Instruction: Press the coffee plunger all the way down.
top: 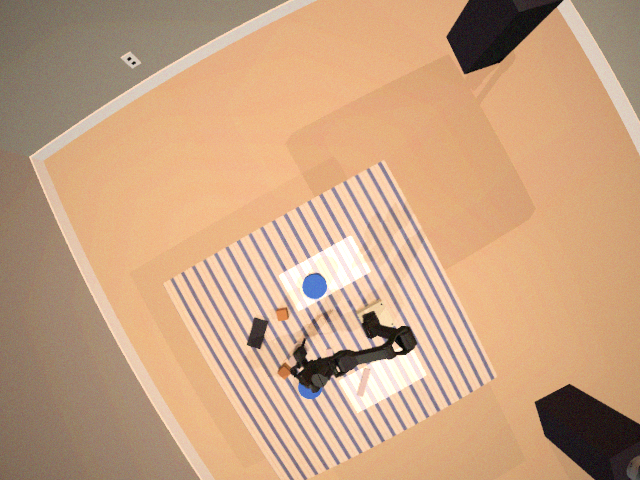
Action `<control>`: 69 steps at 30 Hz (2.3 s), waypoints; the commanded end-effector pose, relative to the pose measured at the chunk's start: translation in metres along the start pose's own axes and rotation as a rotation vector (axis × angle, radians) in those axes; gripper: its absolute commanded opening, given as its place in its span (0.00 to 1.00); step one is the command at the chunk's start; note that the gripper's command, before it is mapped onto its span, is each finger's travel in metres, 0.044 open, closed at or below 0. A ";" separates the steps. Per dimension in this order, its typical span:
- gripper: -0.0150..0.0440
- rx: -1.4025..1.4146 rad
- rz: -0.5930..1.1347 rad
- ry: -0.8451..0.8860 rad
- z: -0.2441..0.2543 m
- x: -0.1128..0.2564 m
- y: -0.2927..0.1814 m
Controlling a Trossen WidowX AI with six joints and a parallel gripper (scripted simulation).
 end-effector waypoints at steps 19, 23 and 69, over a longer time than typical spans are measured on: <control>0.46 0.002 0.081 -0.009 -0.004 -0.028 -0.049; 0.46 0.002 0.081 -0.008 -0.004 -0.033 -0.050; 0.46 0.002 0.080 -0.008 -0.003 -0.044 -0.042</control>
Point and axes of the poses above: the point midway between the two fingers, 35 mm back from their tips, its own x axis back along the fingers, its own z axis across the jaws, y = z × x, the point moved 8 cm from there along x, back along the fingers, and after that the axes turned 5 degrees about -x, right-handed, at the moved point
